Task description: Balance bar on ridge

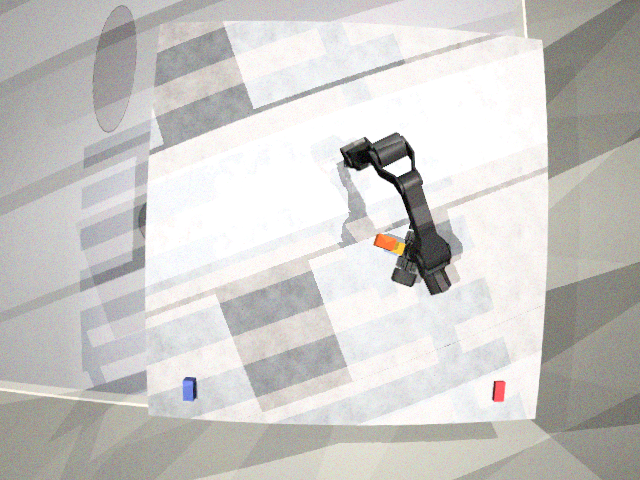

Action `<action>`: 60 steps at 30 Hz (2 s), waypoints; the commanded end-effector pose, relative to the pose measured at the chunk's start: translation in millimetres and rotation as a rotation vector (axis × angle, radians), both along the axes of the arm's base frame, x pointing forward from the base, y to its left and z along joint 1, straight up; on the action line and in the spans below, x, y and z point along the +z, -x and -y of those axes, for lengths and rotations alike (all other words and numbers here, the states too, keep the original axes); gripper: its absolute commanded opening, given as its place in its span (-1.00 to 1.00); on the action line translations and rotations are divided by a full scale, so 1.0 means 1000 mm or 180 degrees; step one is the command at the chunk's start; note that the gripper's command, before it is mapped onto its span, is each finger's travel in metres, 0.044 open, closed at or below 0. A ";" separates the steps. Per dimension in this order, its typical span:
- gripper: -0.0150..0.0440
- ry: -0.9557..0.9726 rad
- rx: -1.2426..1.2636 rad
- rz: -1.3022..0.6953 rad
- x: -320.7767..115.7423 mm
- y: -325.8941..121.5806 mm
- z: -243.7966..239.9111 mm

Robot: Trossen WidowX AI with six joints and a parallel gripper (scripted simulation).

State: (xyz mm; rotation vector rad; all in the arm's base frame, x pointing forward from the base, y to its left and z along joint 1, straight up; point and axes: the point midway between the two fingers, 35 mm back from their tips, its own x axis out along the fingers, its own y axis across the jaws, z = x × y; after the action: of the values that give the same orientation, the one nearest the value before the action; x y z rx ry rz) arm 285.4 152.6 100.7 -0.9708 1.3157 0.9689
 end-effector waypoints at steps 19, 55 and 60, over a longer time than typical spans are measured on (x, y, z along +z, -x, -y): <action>-0.49 0.0003 -0.0001 0.0011 -0.002 0.000 0.000; -0.49 0.0003 -0.0001 0.0011 -0.005 0.000 0.000; -0.49 0.0003 -0.0001 0.0011 -0.005 0.000 0.000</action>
State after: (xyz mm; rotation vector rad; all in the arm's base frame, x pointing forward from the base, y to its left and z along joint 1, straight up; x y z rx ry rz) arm 285.1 152.8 97.4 -0.9731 1.3132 0.9684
